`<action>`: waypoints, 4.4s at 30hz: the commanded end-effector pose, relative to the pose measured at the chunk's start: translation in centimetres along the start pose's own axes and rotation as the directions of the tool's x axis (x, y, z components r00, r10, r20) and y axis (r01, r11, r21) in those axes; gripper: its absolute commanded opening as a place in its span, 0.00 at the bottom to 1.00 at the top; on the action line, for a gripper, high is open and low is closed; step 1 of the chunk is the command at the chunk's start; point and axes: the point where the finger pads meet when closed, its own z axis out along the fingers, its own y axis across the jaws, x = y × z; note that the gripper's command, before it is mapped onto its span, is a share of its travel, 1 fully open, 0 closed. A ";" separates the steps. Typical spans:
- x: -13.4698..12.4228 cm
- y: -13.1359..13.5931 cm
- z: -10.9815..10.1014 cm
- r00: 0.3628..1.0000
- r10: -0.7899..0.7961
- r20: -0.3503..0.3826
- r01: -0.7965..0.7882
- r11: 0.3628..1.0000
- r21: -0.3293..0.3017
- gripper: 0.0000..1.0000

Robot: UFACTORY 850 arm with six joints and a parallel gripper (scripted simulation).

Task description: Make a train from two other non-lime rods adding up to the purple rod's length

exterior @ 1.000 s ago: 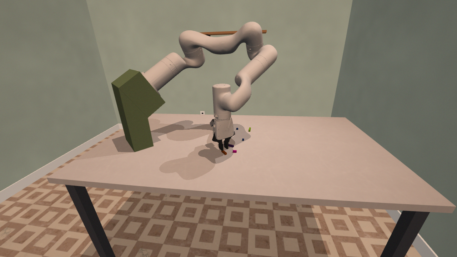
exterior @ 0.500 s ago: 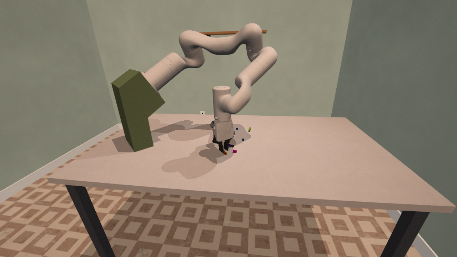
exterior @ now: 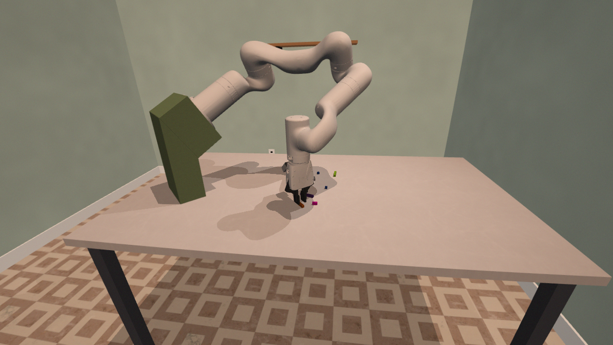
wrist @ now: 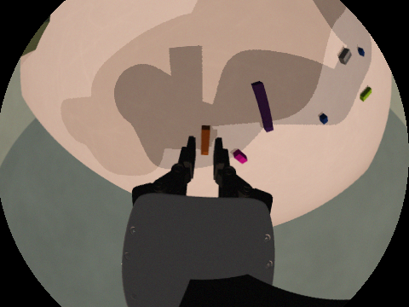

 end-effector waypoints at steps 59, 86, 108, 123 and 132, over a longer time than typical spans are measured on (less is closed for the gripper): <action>0.0 0.0 1.4 1.000 0.000 0.001 0.000 1.000 0.000 0.24; 0.0 0.0 1.4 1.000 0.000 0.001 0.000 1.000 0.000 0.24; 0.0 0.0 1.4 1.000 0.000 0.001 0.000 1.000 0.000 0.04; 0.0 0.0 1.4 1.000 0.000 0.001 0.000 1.000 0.000 0.04; 0.0 0.0 0.2 1.000 0.000 0.001 0.000 1.000 0.000 0.04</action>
